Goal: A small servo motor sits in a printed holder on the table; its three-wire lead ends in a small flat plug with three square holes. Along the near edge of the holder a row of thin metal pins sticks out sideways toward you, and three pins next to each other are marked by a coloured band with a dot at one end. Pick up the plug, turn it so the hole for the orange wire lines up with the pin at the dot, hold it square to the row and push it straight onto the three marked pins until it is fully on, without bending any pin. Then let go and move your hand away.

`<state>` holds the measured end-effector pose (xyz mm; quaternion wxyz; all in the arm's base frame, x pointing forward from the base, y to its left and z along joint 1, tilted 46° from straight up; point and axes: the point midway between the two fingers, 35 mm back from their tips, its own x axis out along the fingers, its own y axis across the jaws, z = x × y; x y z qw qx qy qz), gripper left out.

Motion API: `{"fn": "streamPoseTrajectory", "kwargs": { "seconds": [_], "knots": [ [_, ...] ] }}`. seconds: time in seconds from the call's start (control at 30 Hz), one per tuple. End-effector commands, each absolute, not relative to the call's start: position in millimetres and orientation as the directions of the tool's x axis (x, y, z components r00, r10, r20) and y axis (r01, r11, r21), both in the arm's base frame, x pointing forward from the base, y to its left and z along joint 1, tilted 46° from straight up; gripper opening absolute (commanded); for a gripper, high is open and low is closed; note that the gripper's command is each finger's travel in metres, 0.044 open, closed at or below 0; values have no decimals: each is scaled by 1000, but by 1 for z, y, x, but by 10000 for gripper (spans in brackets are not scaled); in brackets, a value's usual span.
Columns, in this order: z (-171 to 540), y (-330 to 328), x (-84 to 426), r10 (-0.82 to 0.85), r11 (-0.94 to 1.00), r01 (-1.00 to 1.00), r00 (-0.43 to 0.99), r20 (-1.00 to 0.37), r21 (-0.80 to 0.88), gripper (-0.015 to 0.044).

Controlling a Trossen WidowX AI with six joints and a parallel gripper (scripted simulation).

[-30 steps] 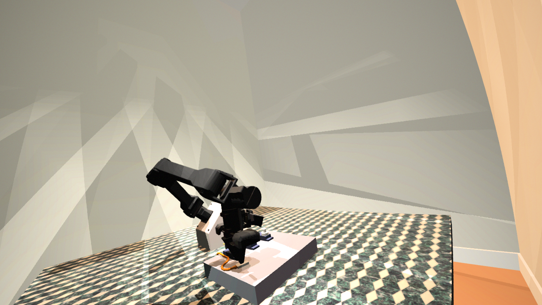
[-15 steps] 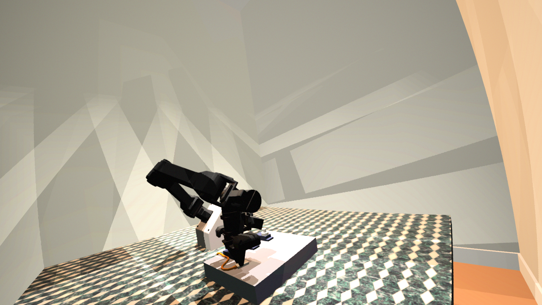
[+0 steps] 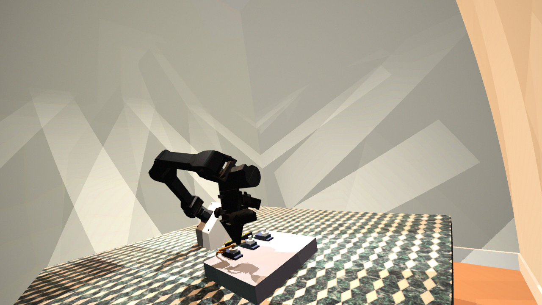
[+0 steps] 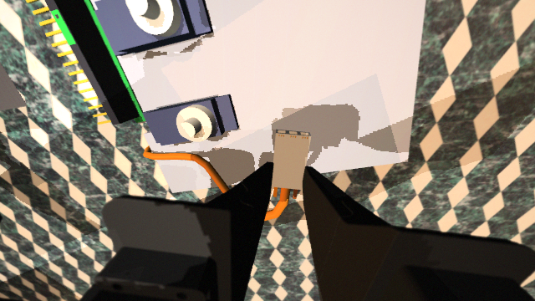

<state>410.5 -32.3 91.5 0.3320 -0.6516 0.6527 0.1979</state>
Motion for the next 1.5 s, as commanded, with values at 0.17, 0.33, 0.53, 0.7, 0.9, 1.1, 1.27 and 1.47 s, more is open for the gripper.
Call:
{"fn": "streamPoseTrajectory", "kwargs": {
  "seconds": [0.17,0.33,0.53,0.7,0.9,1.1,1.27,1.47],
  "knots": [
    [79,-15,384,-711,199,-940,57,-701,-278,0],
    [71,-4,366,-707,278,-894,57,-705,-351,0],
    [62,7,343,-703,369,-823,56,-709,-431,0],
    [55,14,323,-701,439,-752,55,-711,-492,0],
    [47,21,298,-701,515,-652,53,-711,-556,0],
    [39,24,273,-702,579,-539,51,-711,-611,0],
    [33,25,251,-704,623,-436,49,-708,-649,0],
    [26,24,225,-708,661,-304,47,-704,-685,0]
  ]
}}
